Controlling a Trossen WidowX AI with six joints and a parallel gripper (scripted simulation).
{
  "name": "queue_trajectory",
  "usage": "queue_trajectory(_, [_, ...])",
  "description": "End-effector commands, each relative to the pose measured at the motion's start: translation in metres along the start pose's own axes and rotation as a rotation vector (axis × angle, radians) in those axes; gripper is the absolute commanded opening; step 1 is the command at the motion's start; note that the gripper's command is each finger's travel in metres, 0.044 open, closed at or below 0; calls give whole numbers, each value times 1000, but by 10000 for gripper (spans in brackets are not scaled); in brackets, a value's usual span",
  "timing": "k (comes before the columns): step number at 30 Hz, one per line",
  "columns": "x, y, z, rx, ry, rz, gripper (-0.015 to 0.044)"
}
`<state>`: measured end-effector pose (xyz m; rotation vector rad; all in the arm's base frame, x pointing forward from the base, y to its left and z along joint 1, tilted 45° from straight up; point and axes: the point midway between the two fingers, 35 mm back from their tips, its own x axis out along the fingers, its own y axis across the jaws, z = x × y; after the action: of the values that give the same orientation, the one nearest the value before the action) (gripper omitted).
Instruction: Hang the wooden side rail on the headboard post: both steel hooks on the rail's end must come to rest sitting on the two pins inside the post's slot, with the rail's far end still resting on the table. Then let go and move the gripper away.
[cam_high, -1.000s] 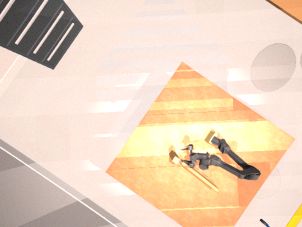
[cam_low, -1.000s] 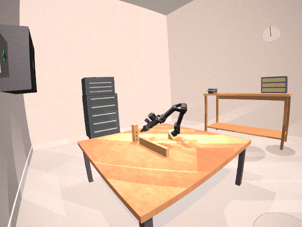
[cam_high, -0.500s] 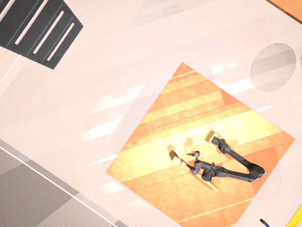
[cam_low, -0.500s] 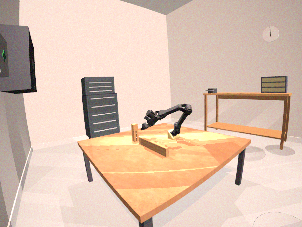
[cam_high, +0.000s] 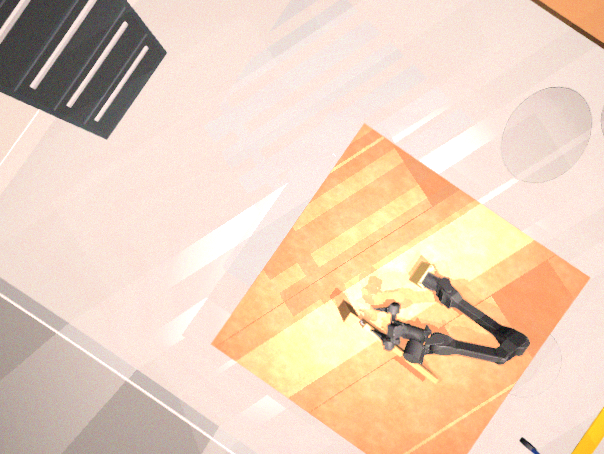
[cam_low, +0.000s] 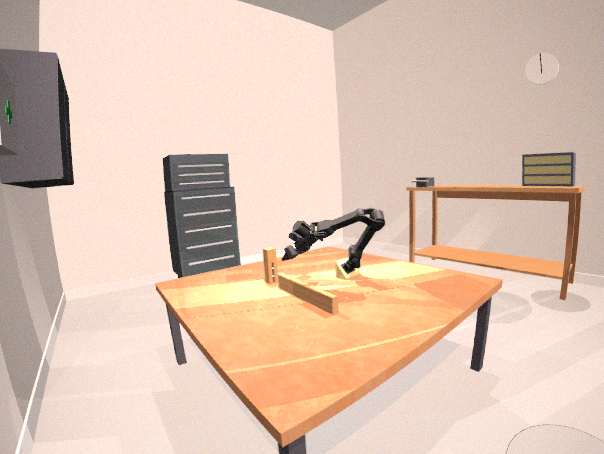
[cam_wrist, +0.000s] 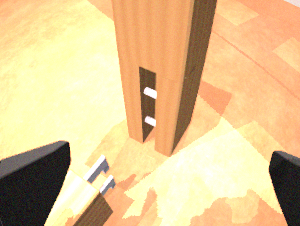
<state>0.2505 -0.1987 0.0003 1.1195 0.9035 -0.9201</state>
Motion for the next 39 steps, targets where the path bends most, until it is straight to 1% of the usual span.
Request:
queue_trajectory(1, [0,1,0,-41,14,-4,440])
queue_trajectory(10, [0,23,-2,-642,222,42,440])
queue_trajectory(19, [-6,44,-6,-1220,399,225,440])
queue_trajectory(25, [-13,59,-9,-1577,470,420,440])
queue_trajectory(30, [-21,71,-11,-1852,486,621,440])
queue_trajectory(35, [-30,84,-12,-2103,450,851,440])
queue_trajectory(39, [-39,94,-13,-2283,378,1048,440])
